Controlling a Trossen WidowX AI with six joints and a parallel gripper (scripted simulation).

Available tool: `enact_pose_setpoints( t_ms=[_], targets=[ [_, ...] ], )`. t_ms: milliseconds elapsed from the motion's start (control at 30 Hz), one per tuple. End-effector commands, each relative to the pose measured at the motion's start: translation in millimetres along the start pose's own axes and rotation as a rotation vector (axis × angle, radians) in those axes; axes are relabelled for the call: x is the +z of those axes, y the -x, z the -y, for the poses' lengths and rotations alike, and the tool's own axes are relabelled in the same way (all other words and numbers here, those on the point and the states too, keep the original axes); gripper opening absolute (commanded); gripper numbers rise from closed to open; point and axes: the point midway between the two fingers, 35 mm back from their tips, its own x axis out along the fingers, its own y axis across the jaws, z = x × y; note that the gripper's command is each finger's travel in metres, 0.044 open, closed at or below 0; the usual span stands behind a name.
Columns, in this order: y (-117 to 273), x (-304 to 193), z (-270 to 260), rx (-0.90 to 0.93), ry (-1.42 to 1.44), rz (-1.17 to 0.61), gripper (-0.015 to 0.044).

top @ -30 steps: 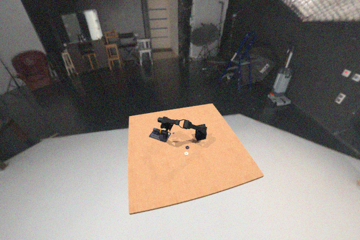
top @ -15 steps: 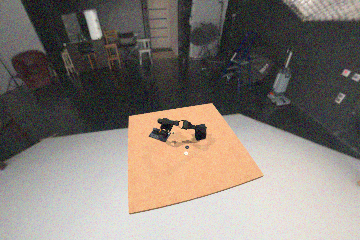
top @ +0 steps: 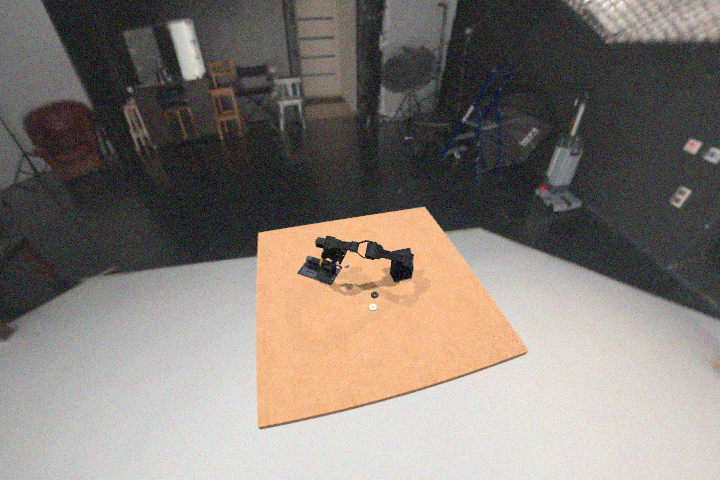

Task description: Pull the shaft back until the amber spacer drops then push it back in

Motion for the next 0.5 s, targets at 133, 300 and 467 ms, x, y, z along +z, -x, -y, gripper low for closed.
enact_pose_setpoints(
  t_ms=[133,300,467],
  targets=[
    [-0.2,0.1,-0.4,0.003,-0.003,0.000,0.0440],
    [-0.2,0.1,-0.4,0.003,-0.003,0.000,0.0440],
    [-2.8,0.1,-0.5,0.003,-0.003,0.000,0.0440]
  ],
)
